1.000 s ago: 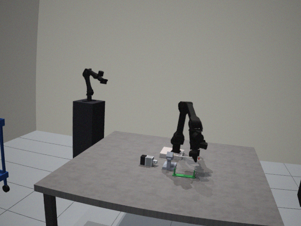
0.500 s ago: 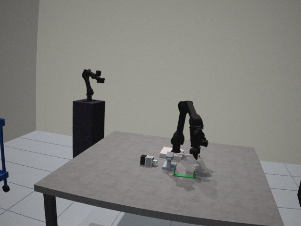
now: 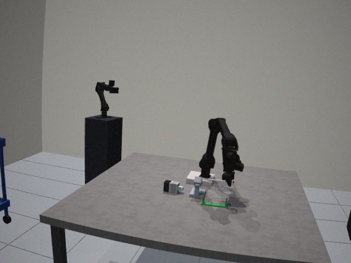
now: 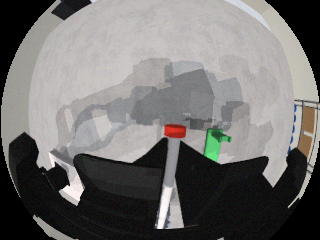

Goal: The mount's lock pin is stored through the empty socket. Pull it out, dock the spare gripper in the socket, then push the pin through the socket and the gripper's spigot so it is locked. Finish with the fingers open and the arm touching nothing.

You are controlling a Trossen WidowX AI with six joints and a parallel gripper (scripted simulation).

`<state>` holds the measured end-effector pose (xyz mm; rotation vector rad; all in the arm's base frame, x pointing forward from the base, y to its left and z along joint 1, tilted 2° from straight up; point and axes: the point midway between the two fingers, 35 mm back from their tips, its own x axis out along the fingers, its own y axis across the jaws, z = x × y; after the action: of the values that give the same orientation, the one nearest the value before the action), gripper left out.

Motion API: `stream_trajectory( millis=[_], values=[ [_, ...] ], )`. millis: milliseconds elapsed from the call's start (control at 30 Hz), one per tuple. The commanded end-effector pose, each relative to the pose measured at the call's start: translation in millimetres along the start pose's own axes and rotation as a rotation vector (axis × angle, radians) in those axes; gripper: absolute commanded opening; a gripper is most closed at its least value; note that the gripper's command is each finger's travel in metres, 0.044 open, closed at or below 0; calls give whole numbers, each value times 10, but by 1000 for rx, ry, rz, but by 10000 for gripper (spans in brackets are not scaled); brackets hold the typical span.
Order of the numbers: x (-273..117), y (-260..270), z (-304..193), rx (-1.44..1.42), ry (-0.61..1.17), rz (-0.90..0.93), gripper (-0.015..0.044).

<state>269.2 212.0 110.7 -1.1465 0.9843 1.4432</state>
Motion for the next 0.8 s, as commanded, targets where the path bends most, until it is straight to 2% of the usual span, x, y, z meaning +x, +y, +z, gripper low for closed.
stream_trajectory(
  millis=[0, 767],
  values=[
    [-36, -113, 57, -7, -2, -4, 0],
    [-74, -724, 332, -24, -3, -7, 0]
  ],
)
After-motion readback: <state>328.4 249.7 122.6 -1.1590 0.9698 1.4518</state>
